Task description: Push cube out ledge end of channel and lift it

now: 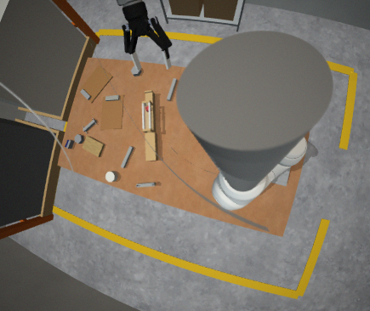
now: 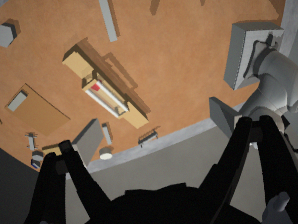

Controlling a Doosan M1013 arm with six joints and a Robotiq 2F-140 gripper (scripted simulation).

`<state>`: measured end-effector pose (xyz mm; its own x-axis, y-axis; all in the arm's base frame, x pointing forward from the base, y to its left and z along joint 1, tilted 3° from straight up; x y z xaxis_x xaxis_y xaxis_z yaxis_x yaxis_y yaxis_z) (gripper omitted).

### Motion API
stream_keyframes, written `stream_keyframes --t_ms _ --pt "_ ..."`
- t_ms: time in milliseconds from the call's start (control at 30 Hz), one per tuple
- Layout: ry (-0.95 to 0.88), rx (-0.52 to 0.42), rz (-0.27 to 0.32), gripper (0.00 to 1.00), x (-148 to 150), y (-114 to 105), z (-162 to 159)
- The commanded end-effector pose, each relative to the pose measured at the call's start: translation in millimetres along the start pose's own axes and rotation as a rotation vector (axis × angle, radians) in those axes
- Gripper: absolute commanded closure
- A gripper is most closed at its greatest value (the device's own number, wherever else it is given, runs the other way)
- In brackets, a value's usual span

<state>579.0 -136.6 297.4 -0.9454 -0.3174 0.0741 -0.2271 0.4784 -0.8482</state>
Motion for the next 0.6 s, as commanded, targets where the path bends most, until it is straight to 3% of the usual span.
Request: stream_keyframes --t_ms 0,533,567 --pt "0.0 0.0 0.0 0.0 0.0 -0.1 -0.1" --pt "0.0 0.0 0.0 0.0 0.0 -0.1 -0.1" --pt "0.0 0.0 0.0 1.0 -0.1 0.0 -0.1"
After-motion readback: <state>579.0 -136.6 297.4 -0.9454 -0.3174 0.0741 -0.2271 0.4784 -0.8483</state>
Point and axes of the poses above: the point where the finger pads meet when closed, its own y axis out along the fingers, its own x axis across the jaws, z = x × y, the point moved 4 cm from there along -y, back along the fingers, and after that the axes turned 13 degrees about -y, right-handed, at the moved point
